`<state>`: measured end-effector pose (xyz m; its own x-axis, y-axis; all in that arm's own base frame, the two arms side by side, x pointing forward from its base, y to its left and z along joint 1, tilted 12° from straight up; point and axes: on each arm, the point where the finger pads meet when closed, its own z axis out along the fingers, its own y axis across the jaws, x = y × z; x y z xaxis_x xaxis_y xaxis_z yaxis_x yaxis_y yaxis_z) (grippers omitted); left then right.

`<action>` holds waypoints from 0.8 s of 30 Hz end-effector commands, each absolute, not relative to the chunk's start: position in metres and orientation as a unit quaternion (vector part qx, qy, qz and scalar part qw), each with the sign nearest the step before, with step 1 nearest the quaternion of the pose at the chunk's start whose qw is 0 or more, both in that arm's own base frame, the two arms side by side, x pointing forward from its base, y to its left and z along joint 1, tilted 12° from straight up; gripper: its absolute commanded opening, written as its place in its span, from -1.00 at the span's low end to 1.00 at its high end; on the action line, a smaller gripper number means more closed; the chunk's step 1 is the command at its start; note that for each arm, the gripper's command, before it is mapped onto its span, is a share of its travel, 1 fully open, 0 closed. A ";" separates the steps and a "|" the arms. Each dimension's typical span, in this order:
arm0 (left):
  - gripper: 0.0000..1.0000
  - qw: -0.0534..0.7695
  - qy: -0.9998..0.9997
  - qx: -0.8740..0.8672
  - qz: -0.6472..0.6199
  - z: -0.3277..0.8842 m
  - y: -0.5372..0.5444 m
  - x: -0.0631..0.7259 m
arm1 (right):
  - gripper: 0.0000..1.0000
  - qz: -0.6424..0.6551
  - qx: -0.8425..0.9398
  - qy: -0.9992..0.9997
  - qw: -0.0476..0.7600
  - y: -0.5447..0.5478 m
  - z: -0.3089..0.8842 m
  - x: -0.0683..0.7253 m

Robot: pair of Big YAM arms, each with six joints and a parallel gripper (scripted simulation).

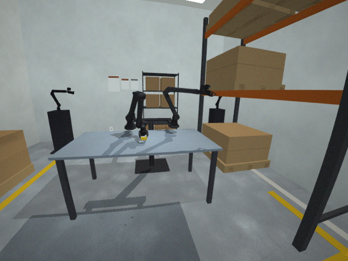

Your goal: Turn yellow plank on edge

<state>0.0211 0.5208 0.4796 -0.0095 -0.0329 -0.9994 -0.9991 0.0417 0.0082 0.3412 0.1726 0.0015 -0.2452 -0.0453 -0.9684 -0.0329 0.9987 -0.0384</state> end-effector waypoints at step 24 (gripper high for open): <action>1.00 0.516 0.496 -0.484 0.503 0.521 0.530 0.013 | 0.32 -0.008 -0.024 0.785 0.619 0.170 -0.020 0.349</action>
